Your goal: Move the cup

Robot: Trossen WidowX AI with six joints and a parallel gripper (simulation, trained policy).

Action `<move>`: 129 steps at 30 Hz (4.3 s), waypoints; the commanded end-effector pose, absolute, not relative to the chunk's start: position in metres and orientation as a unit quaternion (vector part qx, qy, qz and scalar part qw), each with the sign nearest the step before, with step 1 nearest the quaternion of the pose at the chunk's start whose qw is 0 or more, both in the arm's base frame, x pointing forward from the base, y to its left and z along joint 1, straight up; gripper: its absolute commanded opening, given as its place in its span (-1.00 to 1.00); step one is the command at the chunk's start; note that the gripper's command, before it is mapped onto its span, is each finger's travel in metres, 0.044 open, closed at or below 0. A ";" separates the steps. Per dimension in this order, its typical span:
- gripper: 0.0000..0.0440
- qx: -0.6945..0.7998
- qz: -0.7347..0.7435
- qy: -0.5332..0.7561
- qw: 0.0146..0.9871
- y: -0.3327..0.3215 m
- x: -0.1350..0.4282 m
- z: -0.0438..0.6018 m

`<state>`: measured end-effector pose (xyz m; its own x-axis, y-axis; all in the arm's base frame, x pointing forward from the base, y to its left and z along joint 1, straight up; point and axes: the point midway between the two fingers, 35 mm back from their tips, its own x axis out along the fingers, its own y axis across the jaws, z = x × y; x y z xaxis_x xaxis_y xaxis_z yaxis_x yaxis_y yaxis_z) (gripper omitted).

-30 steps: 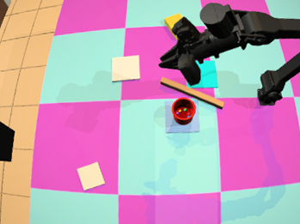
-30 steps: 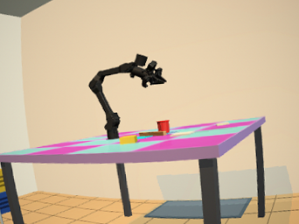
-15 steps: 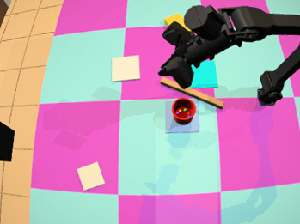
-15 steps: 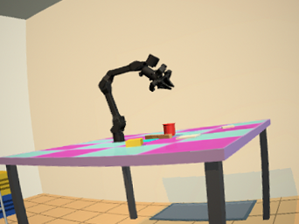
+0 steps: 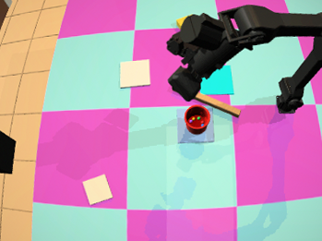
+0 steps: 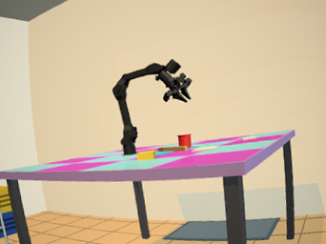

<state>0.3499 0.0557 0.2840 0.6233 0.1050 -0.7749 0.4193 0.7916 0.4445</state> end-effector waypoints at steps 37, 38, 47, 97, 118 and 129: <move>-0.34 0.260 -0.254 0.629 0.687 0.050 0.318 0.189; -0.34 0.258 -0.258 0.632 0.683 0.049 0.317 0.186; -0.30 0.244 -0.290 0.652 0.657 0.047 0.310 0.160; -1.00 0.215 -0.296 0.674 0.642 0.032 0.292 0.090; -1.00 0.301 -0.332 0.613 0.651 -0.008 0.291 0.137; -1.00 0.334 -0.352 0.577 0.656 -0.038 0.289 0.143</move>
